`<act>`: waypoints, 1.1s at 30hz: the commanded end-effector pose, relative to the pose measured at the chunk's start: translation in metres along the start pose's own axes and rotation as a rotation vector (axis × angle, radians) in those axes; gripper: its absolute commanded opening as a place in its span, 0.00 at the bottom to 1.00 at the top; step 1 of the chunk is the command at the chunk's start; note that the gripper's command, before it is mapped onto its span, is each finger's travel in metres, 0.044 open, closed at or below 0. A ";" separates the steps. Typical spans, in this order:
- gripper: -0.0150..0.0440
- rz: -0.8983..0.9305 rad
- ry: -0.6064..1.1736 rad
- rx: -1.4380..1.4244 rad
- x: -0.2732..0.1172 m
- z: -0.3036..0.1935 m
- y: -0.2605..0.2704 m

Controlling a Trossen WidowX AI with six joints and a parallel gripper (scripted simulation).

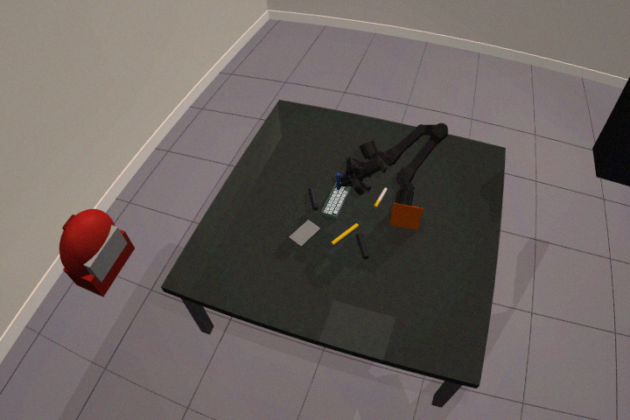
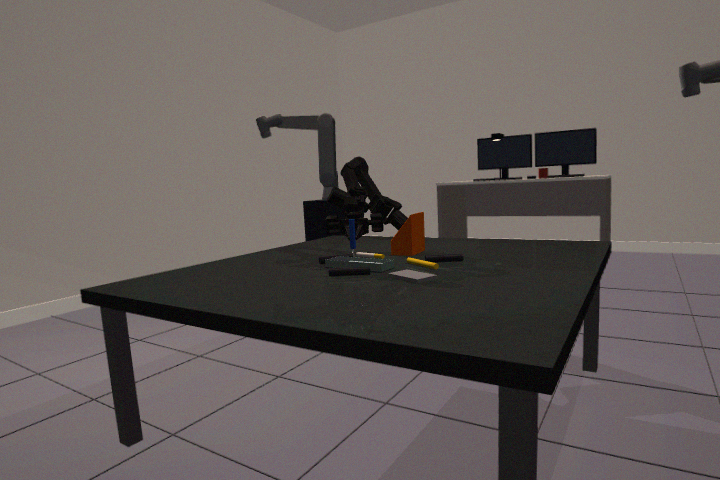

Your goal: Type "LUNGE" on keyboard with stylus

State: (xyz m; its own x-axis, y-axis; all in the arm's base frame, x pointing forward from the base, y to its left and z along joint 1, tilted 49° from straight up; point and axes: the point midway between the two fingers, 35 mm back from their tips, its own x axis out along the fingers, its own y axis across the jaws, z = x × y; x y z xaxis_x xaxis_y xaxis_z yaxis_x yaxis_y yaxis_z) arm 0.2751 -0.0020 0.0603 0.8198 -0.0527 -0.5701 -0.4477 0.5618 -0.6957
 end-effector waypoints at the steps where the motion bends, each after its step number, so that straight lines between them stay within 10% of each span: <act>1: 0.25 0.005 -0.002 -0.004 0.001 -0.002 0.002; 7: 0.39 0.005 -0.002 -0.004 0.001 -0.002 0.004; 33: 0.39 0.005 -0.002 -0.005 0.006 -0.012 0.004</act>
State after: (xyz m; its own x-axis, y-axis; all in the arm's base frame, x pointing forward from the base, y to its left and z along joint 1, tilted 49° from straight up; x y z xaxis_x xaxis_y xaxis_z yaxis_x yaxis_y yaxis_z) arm 0.2751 -0.0100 0.0510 0.8191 -0.0529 -0.5712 -0.4488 0.5612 -0.6955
